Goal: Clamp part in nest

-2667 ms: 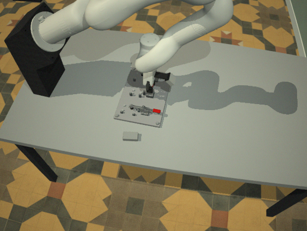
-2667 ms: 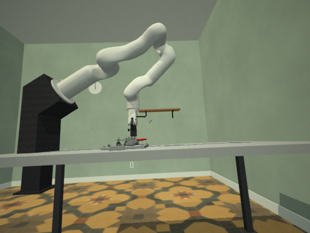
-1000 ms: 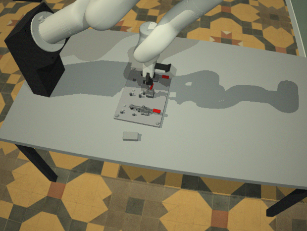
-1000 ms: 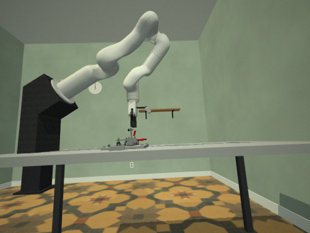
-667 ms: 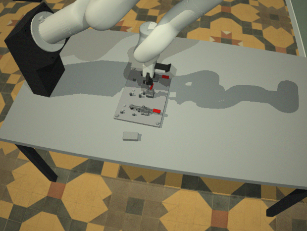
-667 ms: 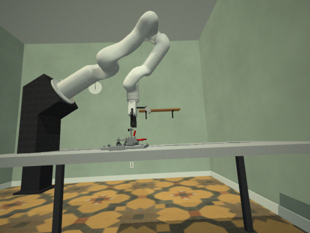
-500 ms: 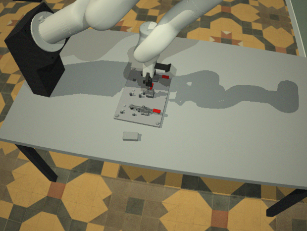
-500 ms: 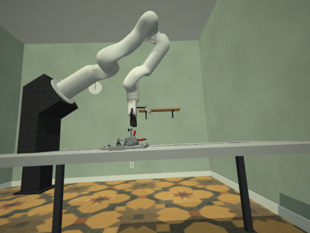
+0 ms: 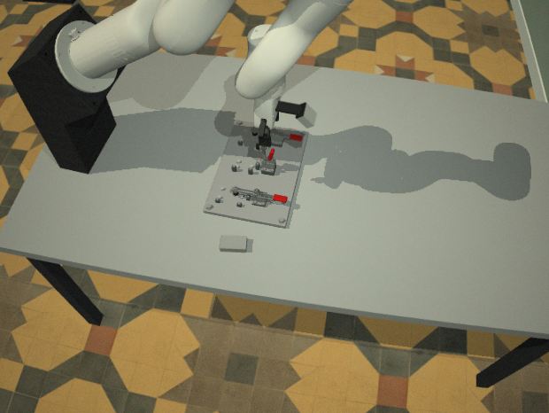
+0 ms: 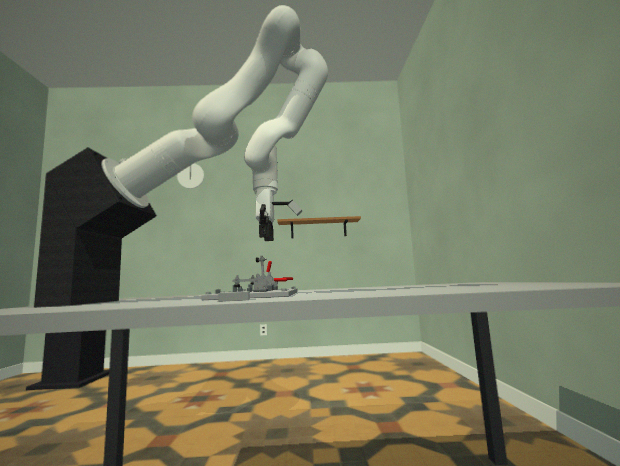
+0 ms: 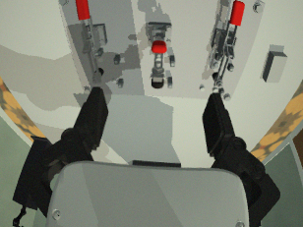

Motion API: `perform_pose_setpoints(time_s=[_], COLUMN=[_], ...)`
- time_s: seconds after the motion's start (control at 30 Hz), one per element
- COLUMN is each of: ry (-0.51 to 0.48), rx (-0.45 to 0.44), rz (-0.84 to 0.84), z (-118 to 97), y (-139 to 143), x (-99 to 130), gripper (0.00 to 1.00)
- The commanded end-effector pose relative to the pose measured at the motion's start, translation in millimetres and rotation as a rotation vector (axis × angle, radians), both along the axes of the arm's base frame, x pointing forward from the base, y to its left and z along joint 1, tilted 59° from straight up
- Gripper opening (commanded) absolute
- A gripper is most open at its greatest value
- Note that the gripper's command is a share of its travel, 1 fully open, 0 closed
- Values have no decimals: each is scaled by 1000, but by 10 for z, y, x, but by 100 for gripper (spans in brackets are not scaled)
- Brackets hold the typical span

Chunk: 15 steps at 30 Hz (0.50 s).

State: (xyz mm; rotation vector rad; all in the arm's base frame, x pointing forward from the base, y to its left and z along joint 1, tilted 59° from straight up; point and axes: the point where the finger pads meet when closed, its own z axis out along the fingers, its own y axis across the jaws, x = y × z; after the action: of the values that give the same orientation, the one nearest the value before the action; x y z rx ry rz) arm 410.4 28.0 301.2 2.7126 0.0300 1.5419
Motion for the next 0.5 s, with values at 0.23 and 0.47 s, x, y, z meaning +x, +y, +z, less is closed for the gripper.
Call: perform_pose_setpoints(time_s=[0.23,0.47], ry=[2,2], rx=[-3,-3], rz=[-3,-3], z=[128,127], y=[1,-8], x=[-197,-198], gripper=[100,100])
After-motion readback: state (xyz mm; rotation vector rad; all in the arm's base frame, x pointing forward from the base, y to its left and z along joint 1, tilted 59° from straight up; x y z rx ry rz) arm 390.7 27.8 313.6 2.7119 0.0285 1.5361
